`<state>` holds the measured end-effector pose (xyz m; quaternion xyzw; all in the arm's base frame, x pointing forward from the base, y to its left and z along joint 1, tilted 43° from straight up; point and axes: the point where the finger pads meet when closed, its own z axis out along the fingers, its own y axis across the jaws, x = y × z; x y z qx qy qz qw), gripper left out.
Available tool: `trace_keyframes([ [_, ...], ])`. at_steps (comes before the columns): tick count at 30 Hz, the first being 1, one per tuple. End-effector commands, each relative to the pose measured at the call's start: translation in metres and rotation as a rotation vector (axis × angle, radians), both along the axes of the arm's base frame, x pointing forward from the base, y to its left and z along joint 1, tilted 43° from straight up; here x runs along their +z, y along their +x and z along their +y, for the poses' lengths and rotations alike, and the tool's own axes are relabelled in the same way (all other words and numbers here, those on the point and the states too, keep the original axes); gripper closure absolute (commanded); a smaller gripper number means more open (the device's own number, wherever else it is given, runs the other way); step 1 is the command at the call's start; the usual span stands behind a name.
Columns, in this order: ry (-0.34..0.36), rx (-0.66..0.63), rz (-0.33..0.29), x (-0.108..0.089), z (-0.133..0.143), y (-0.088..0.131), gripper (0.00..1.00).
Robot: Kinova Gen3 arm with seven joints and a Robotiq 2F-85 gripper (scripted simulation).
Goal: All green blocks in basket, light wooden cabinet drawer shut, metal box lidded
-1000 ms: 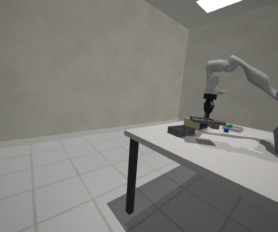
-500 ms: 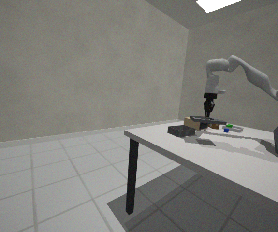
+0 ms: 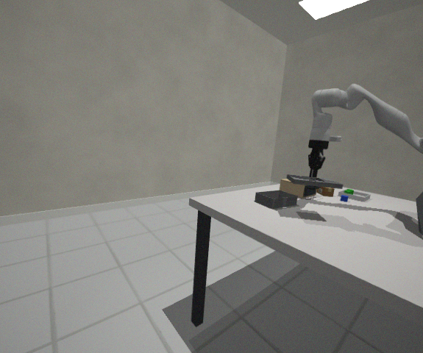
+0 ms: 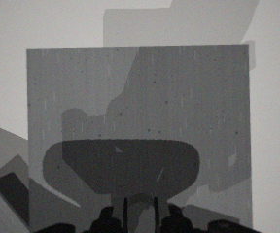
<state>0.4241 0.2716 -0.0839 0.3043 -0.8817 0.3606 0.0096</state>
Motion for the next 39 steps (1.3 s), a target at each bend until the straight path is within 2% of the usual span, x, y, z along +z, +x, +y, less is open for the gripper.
trace_keyframes([
  [1,-0.004,0.022,0.022,0.001,0.003,0.006,0.9],
  [6,-0.025,0.072,0.064,0.005,0.004,0.023,0.9],
  [8,-0.025,0.072,0.064,0.005,0.004,0.023,0.9],
  [23,-0.089,0.294,0.243,0.029,0.002,0.102,0.9],
  [25,-0.089,0.294,0.243,0.029,0.002,0.102,0.9],
  [26,-0.088,0.304,0.263,0.03,0.001,0.105,0.9],
  [32,-0.114,0.389,0.333,0.042,-0.004,0.133,0.9],
  [39,-0.135,0.452,0.397,0.053,-0.013,0.154,0.9],
])
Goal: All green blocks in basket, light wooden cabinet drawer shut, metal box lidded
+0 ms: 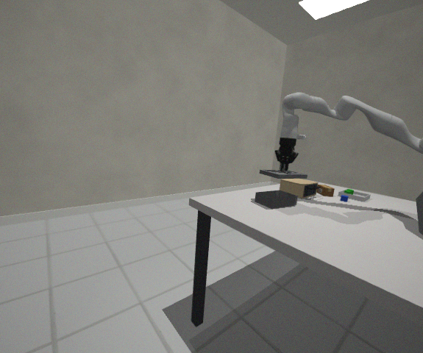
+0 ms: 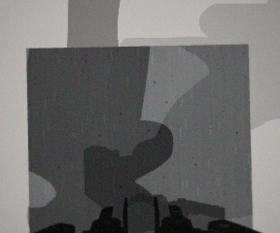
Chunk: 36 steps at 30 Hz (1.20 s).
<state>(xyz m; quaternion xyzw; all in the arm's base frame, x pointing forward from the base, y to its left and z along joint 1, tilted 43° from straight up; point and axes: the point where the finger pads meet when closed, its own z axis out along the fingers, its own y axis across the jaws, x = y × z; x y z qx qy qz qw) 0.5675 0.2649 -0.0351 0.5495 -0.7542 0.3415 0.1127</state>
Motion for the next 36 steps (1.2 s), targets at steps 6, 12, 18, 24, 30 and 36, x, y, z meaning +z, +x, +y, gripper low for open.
trace_keyframes([
  [6,-0.026,0.033,0.038,0.0075,-0.0098,0.0179,0.9],
  [12,-0.031,0.046,0.052,0.0098,-0.0122,0.0222,0.9],
  [18,-0.029,0.04,0.046,0.01,-0.0124,0.0226,0.9],
  [24,-0.03,0.04,0.047,0.0101,-0.0126,0.0224,0.9],
  [30,-0.031,0.039,0.047,0.008,-0.0141,0.022,0.9],
  [36,-0.029,0.04,0.046,0.0038,-0.016,0.023,0.9],
])
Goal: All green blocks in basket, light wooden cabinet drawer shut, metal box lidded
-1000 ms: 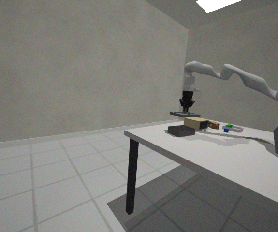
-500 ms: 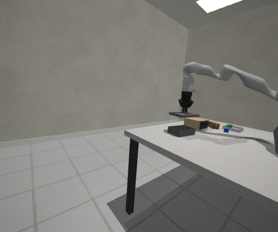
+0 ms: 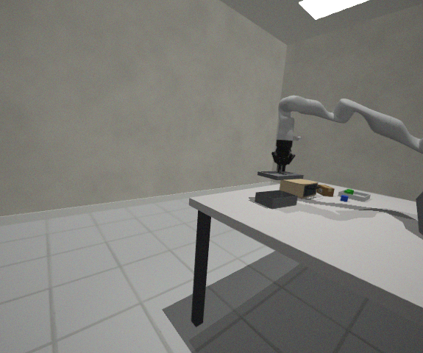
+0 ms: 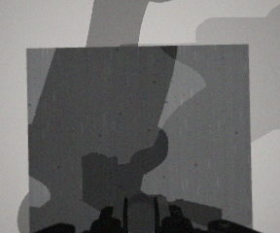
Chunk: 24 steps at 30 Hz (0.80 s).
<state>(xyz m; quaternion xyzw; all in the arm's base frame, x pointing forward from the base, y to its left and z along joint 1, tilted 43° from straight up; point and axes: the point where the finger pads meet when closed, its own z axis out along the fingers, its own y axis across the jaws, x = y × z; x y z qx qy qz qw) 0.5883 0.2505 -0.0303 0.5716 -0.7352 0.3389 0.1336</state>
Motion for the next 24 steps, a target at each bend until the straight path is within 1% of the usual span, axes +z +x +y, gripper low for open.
trace_keyframes([
  [1,-0.001,0.001,-0.008,-0.001,-0.002,0.002,0.9],
  [16,0.0,0.002,-0.008,-0.02,-0.017,0.008,0.9],
  [19,-0.004,-0.002,-0.007,-0.02,-0.019,0.008,0.9],
  [24,-0.003,0.001,-0.007,-0.029,-0.026,0.01,0.9],
])
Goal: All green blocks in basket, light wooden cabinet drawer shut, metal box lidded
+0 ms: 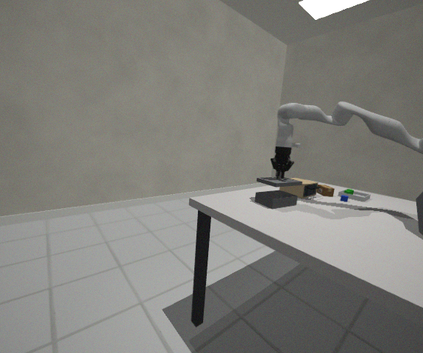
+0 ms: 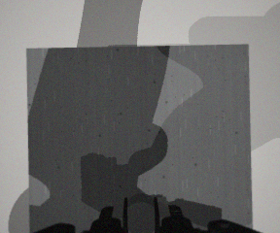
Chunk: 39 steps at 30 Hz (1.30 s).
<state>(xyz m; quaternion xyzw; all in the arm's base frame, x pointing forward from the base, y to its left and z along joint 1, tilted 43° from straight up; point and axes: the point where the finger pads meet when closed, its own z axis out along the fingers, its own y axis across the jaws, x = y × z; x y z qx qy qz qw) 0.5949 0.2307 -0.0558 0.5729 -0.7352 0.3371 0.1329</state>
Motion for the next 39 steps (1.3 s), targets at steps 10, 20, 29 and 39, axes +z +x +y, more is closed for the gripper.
trace_keyframes([
  [10,-0.008,-0.003,-0.009,-0.014,-0.016,0.006,0.9],
  [20,-0.008,-0.004,-0.01,-0.02,-0.021,0.009,0.9],
  [29,-0.007,-0.004,-0.01,-0.02,-0.022,0.009,0.9],
  [39,-0.007,-0.004,-0.01,-0.02,-0.022,0.009,0.9],
])
